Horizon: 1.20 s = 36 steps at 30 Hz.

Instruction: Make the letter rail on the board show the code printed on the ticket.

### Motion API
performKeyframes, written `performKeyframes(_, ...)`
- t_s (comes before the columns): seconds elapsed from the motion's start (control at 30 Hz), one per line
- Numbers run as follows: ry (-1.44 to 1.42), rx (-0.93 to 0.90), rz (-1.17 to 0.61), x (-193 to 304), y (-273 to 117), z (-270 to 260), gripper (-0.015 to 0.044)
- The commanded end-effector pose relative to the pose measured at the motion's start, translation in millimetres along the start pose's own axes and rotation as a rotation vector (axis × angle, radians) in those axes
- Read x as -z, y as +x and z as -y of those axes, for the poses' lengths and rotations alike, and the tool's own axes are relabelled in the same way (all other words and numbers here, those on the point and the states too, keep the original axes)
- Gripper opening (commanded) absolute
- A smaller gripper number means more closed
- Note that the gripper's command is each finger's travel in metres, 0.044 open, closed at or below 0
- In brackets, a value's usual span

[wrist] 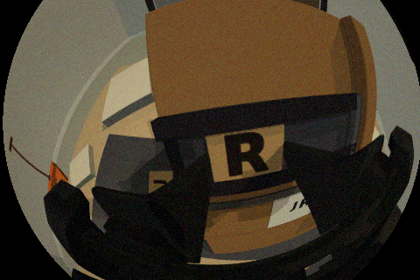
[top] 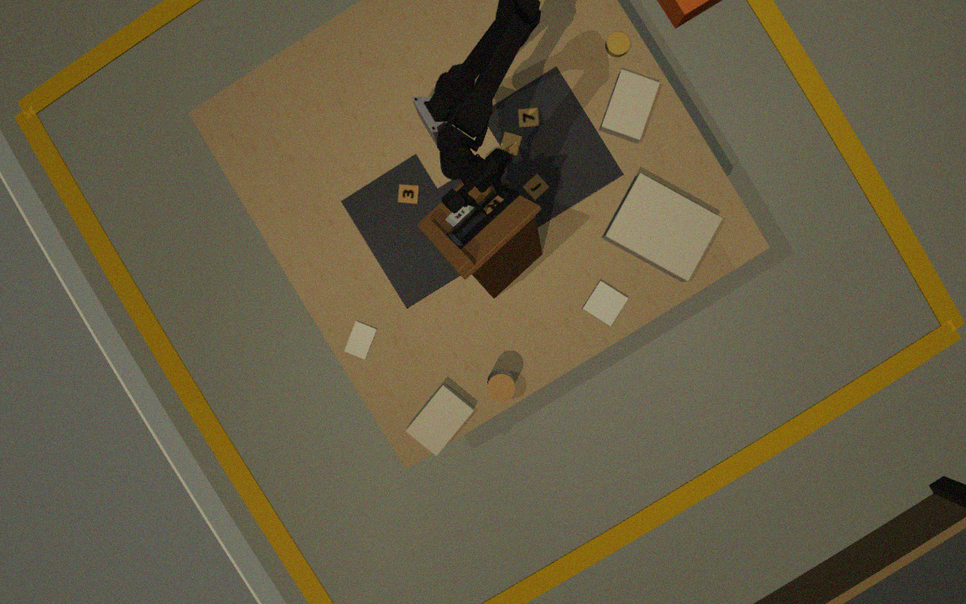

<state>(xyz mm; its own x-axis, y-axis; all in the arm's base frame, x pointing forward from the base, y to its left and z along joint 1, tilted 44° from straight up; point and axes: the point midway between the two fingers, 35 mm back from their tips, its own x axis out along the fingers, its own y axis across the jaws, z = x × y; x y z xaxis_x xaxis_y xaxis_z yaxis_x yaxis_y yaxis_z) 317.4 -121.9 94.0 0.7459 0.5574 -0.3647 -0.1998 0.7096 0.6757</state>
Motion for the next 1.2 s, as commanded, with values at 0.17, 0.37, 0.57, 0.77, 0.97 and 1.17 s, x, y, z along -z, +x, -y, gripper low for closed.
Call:
performKeyframes(0.17, -0.008, -0.004, 0.004, -1.8, -0.4, 4.5, 0.0)
performKeyframes(0.37, -0.008, -0.004, 0.004, -1.8, -0.4, 7.8, 0.0)
performKeyframes(0.57, -0.008, -0.004, 0.004, -2.0, -0.5, 11.1, 0.0)
performKeyframes(0.77, -0.008, -0.004, 0.004, -2.1, -0.5, 14.4, 0.0)
performKeyframes(0.97, -0.009, -0.004, 0.004, -2.3, -0.5, 17.8, 0.0)
performKeyframes(1.17, -0.009, -0.003, 0.004, -2.5, -0.6, 21.1, 0.0)
